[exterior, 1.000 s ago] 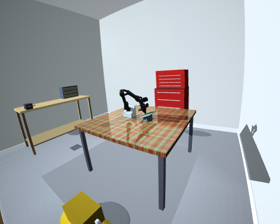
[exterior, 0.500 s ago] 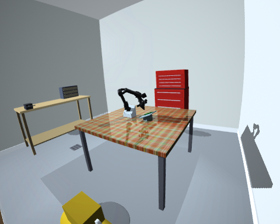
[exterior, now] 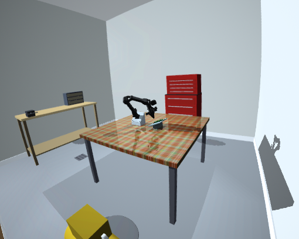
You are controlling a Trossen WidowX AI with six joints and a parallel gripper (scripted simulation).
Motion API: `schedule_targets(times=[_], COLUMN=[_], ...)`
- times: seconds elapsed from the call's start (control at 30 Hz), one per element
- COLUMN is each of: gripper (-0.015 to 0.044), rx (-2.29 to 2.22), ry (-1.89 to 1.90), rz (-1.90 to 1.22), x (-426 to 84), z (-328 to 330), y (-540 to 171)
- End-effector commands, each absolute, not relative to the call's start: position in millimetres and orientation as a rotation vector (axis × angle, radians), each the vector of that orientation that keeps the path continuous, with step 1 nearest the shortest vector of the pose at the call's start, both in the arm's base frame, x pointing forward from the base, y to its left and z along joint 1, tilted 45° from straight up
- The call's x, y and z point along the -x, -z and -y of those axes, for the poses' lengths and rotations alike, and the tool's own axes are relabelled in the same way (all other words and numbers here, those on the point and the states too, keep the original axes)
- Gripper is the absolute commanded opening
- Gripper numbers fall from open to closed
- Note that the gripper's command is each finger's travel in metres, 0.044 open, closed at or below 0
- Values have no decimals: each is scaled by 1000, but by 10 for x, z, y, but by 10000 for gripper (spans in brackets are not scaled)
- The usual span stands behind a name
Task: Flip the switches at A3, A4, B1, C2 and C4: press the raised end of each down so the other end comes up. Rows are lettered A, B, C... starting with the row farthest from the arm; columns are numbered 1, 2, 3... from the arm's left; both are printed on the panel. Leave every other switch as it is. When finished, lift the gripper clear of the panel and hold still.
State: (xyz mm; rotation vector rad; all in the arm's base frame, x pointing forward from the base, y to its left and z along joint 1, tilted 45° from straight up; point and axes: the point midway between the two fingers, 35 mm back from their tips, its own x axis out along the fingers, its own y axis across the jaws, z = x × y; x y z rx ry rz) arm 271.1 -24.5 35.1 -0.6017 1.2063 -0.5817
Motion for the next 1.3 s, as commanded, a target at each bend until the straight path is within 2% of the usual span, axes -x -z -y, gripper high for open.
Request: schedule_targets(times=[0.0,1.27], gripper=[0,0], rx=[613,613], ry=[589,590], rz=[-1236,-1236], x=[-2713,-2772], z=[404,575], y=[-216,-57])
